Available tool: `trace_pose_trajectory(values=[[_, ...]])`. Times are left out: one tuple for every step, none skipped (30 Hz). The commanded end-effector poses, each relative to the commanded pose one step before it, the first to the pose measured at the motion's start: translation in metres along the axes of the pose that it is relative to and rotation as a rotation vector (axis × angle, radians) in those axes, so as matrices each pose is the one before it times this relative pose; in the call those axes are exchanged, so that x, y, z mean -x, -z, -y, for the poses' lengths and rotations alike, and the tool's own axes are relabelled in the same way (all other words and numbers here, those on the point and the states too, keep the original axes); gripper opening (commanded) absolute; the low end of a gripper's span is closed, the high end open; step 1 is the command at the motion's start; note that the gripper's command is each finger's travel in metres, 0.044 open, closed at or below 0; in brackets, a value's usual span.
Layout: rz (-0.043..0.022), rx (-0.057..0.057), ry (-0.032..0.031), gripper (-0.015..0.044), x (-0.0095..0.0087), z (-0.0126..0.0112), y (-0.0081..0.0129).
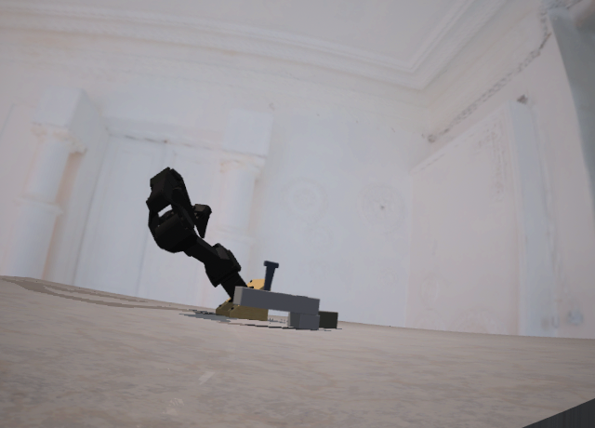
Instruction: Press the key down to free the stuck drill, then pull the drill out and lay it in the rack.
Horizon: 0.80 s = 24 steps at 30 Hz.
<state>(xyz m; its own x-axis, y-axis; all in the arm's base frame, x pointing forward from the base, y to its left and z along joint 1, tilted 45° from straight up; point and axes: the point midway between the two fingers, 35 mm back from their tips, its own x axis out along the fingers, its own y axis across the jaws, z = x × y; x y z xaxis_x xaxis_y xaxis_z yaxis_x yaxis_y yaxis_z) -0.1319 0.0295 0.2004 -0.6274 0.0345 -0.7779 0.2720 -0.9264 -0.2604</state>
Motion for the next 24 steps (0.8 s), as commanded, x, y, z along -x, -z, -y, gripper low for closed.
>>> trace_pose_trajectory(values=[[0.00000,0.0000,0.00000,0.0374,0.00000,0.00000,0.00000],[0.00000,0.0000,0.00000,0.0347,0.00000,0.00000,0.00000],[0.00000,0.0000,0.00000,0.0321,0.00000,0.00000,0.00000],[0.00000,0.0000,0.00000,0.0295,0.00000,0.00000,0.00000],[0.00000,0.0000,0.00000,0.0269,0.00000,0.00000,0.00000],[0.00000,0.0000,0.00000,0.0242,0.00000,0.00000,0.00000],[0.00000,0.0000,0.00000,0.0216,0.00000,0.00000,0.00000],[0.00000,0.0000,0.00000,0.0190,0.00000,0.00000,0.00000],[-0.00726,-0.0130,0.00405,0.0164,-0.00016,0.00158,0.00082],[-0.02160,-0.0391,0.01220,0.0137,-0.00043,0.00473,0.00249],[-0.03544,-0.0653,0.02046,0.0111,-0.00067,0.00794,0.00415],[-0.04240,-0.0802,0.02515,0.0085,-0.00081,0.00983,0.00497],[-0.04145,-0.0805,0.02526,0.0059,-0.00085,0.01002,0.00478],[-0.04054,-0.0808,0.02529,0.0032,-0.00091,0.01019,0.00459],[-0.03968,-0.0811,0.02527,0.0006,-0.00097,0.01037,0.00439],[-0.03887,-0.0813,0.02519,0.0000,-0.00105,0.01054,0.00419],[-0.03812,-0.0814,0.02508,0.0000,-0.00114,0.01070,0.00398],[-0.03743,-0.0815,0.02492,0.0000,-0.00124,0.01087,0.00377],[-0.03729,-0.0813,0.02479,0.0000,-0.00134,0.01101,0.00362],[-0.03676,-0.0813,0.02458,0.0000,-0.00147,0.01117,0.00341],[-0.03627,-0.0813,0.02434,0.0000,-0.00160,0.01132,0.00318],[-0.03583,-0.0812,0.02407,0.0000,-0.00176,0.01146,0.00296],[-0.03546,-0.0811,0.02380,0.0000,-0.00192,0.01159,0.00272],[-0.03515,-0.0809,0.02352,0.0000,-0.00210,0.01172,0.00248]])
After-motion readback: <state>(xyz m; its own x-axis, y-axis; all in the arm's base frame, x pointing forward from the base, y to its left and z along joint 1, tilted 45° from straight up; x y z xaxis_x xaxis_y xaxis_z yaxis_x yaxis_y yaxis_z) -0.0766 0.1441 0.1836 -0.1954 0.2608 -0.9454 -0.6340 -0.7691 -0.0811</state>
